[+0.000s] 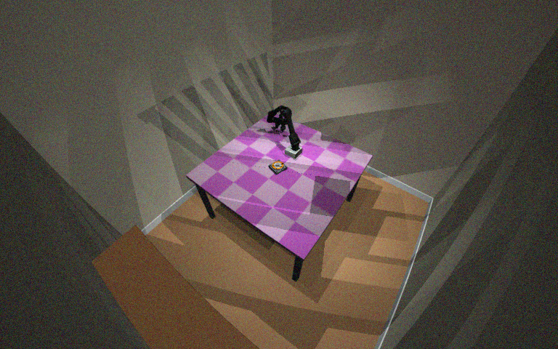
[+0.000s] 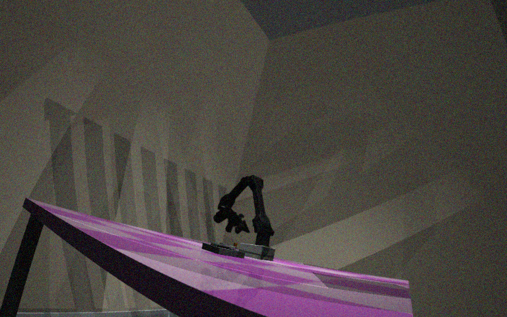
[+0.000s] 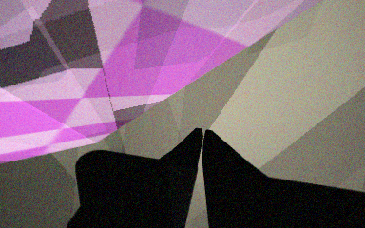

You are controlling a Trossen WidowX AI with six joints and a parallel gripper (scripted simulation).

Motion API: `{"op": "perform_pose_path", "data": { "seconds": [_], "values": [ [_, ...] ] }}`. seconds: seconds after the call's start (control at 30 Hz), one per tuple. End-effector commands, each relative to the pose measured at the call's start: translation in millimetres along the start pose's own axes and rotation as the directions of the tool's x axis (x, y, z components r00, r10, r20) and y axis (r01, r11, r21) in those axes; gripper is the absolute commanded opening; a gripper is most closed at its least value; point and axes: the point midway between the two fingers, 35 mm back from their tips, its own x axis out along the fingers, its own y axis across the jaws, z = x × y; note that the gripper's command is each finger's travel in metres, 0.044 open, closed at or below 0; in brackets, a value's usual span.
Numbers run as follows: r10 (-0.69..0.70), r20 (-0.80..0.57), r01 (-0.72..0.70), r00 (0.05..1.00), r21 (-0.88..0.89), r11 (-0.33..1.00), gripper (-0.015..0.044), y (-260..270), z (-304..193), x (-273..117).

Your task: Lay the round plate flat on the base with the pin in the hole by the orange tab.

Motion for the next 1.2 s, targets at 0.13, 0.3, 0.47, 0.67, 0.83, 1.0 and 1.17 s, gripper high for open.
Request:
{"op": "perform_pose_path", "data": {
  "seconds": [0.13,0.3,0.47,0.67,0.83,1.0,1.17],
  "values": [
    [-0.061,0.262,0.069,0.963,-0.024,0.997,0.0,52,34,-82],
    [-0.066,0.451,0.111,0.89,-0.074,0.991,0.0,106,44,-139],
    [-0.042,0.572,0.14,0.819,-0.128,0.982,0.0,151,41,-173],
    [0.025,0.698,0.183,0.715,-0.222,0.958,0.0,214,27,-207],
    [0.128,0.78,0.239,0.612,-0.336,0.911,0.0,279,0,-227],
    [0.214,0.807,0.285,0.55,-0.422,0.86,0.0,322,-25,-231],
    [0.324,0.806,0.348,0.496,-0.526,0.776,0.0,369,-61,-225]
  ]
}}
